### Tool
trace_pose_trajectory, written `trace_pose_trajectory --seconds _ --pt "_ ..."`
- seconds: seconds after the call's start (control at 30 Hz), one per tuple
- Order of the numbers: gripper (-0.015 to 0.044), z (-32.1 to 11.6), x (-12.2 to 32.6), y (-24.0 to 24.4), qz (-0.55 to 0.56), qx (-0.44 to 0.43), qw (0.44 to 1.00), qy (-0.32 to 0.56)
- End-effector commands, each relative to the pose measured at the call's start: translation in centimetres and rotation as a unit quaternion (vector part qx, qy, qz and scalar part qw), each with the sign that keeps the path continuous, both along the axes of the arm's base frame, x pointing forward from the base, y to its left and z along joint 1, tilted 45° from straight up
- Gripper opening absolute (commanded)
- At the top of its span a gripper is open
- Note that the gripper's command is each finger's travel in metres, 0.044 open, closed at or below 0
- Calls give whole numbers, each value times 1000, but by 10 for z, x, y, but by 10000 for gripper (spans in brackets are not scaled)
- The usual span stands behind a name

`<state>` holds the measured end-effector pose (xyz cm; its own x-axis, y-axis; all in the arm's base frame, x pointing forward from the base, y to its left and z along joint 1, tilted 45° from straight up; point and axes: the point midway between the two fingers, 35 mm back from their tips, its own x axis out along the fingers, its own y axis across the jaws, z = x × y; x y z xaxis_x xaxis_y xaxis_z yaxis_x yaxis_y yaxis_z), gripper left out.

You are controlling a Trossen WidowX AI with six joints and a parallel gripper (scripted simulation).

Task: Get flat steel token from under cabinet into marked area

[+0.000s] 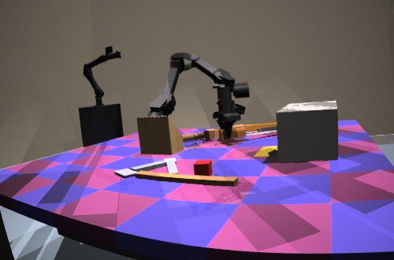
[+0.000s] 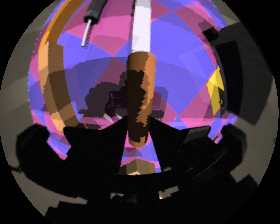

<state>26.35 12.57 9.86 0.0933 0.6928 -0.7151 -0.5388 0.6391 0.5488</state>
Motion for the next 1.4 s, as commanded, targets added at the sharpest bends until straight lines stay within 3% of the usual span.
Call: trace_pose_trajectory --seconds 0.0,1.37 --pt "0 -3 1 -5 -2 4 1000 -4" --pt "0 -43 -3 -45 -2 3 1000 -3"
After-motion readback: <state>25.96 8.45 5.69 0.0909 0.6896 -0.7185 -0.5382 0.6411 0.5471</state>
